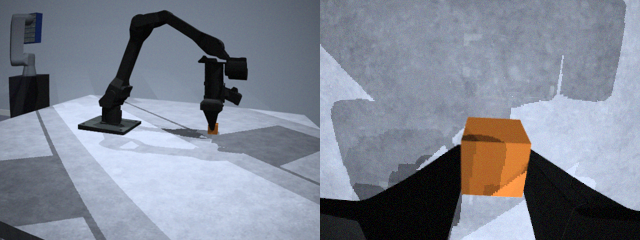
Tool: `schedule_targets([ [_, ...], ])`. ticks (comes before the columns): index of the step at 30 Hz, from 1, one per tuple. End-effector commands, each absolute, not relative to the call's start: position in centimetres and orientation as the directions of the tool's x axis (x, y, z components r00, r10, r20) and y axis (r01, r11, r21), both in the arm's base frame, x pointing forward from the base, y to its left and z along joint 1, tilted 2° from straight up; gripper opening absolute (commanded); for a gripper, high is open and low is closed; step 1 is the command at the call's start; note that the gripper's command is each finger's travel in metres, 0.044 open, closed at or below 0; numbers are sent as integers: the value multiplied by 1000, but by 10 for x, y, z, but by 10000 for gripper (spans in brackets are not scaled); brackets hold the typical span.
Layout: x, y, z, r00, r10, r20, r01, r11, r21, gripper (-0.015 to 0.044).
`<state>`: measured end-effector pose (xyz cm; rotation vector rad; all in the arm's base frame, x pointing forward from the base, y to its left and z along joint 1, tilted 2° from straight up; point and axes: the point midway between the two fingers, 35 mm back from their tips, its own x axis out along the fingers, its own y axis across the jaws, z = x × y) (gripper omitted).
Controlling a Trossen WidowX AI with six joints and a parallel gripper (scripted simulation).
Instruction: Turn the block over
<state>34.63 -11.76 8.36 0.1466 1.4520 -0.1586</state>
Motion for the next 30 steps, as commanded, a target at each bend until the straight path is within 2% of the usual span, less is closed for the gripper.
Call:
schedule_targets([
  [1, 346, -117, 82, 162, -24, -986, 199, 980, 9, 0],
  [30, 340, -116, 76, 541, -103, -835, 196, 981, 6, 0],
])
